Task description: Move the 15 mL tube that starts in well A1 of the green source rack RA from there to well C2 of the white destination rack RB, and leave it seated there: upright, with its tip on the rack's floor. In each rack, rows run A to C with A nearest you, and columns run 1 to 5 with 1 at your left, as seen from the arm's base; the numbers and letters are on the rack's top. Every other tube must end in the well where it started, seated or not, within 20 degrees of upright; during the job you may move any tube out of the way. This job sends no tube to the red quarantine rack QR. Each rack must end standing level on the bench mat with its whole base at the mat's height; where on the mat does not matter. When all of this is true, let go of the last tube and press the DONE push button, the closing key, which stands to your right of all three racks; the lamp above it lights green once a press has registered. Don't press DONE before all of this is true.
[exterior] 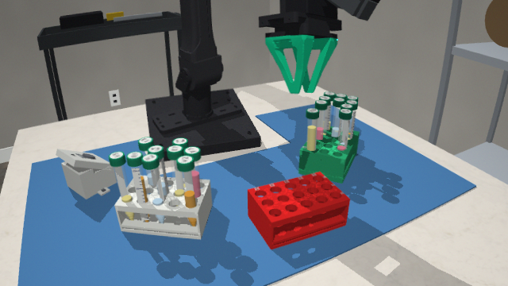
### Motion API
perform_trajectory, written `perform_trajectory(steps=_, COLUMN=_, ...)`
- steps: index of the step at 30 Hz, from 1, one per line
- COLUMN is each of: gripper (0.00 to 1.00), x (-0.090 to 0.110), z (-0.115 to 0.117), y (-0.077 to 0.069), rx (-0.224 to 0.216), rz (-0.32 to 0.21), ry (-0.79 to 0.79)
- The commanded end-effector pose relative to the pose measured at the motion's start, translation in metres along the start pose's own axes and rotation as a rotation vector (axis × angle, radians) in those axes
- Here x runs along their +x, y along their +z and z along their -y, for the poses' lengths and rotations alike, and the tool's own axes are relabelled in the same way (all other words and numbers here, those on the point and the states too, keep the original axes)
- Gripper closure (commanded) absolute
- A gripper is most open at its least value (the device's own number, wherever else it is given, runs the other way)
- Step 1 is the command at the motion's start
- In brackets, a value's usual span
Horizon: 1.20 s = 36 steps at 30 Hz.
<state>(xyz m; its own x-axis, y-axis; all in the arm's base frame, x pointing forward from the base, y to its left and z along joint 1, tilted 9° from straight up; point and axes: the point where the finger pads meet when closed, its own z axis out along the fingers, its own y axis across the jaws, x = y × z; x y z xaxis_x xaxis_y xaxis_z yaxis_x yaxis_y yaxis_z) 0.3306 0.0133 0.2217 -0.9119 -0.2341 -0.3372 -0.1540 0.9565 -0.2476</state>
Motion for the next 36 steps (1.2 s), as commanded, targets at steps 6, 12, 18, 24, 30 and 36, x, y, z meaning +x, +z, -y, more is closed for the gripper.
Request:
perform_trajectory(steps=6, gripper=0.70, x=0.027, z=-0.001, y=-0.011, rx=-0.080, rz=-0.089, ry=0.095)
perform_trajectory(steps=12, gripper=0.70, x=0.051, z=-0.002, y=-0.013, rx=-0.139, rz=-0.176, ry=0.186)
perform_trajectory(steps=18, gripper=0.70, x=0.067, z=-0.006, y=0.000, rx=-0.161, rz=-0.211, ry=0.223)
perform_trajectory(steps=24, gripper=0.70, x=0.067, z=-0.006, y=0.000, rx=-0.162, rz=-0.211, ry=0.223)
perform_trajectory(steps=30, gripper=0.70, x=0.067, z=-0.006, y=0.000, rx=-0.161, rz=-0.211, ry=0.223)
perform_trajectory(steps=36, gripper=0.70, x=0.067, z=-0.006, y=0.000, rx=-0.161, rz=-0.211, ry=0.223)
